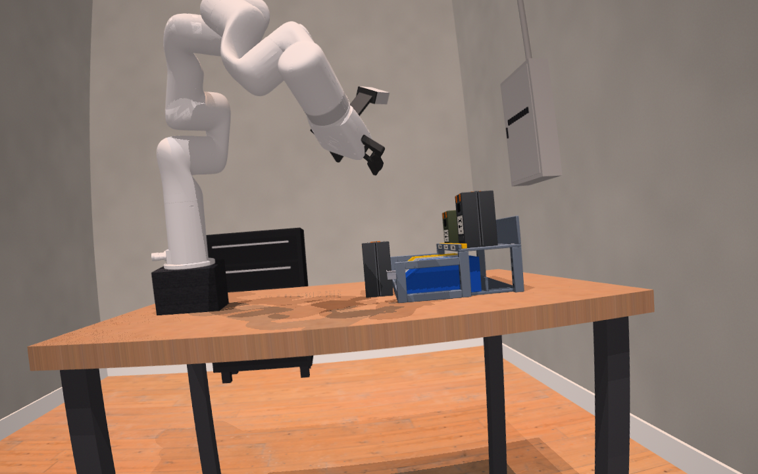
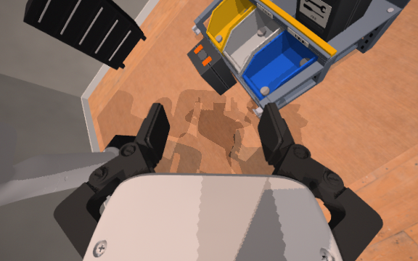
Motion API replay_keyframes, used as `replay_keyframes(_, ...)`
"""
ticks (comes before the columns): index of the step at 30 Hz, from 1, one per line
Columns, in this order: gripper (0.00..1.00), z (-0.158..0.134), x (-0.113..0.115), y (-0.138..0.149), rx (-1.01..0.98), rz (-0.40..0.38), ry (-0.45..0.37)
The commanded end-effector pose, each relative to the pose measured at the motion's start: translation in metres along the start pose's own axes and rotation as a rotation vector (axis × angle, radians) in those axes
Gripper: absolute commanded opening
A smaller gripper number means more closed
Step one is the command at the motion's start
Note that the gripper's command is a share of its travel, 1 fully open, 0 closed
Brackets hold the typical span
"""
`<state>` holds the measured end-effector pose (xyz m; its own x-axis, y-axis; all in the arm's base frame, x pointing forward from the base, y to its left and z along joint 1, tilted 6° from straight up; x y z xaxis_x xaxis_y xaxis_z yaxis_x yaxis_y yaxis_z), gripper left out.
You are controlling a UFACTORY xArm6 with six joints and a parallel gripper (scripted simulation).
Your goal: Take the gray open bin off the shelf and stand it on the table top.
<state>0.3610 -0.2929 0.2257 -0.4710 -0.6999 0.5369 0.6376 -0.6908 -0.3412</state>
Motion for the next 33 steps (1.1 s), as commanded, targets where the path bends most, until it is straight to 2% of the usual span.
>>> replay_keyframes(1,1.00,0.012,-0.016,-0.027,0.153,0.061,-0.071)
replay_keyframes(12,1.00,0.012,-0.016,-0.027,0.153,0.061,-0.071)
replay_keyframes(17,1.00,0.026,-0.042,-0.067,0.370,0.158,-0.173)
replay_keyframes(29,1.00,0.026,-0.042,-0.067,0.370,0.158,-0.173)
replay_keyframes(33,1.00,0.038,-0.063,-0.099,0.543,0.236,-0.255)
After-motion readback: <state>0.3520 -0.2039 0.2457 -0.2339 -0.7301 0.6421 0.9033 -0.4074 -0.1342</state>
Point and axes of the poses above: the point where the finger pads meet when closed, its own x axis back along the fingers, its own y axis across the jaws, z = x × y, the point moved 3 cm from there along x, back along the fingers, and after that the axes turned 1 degree about x, right-handed, at the moved point
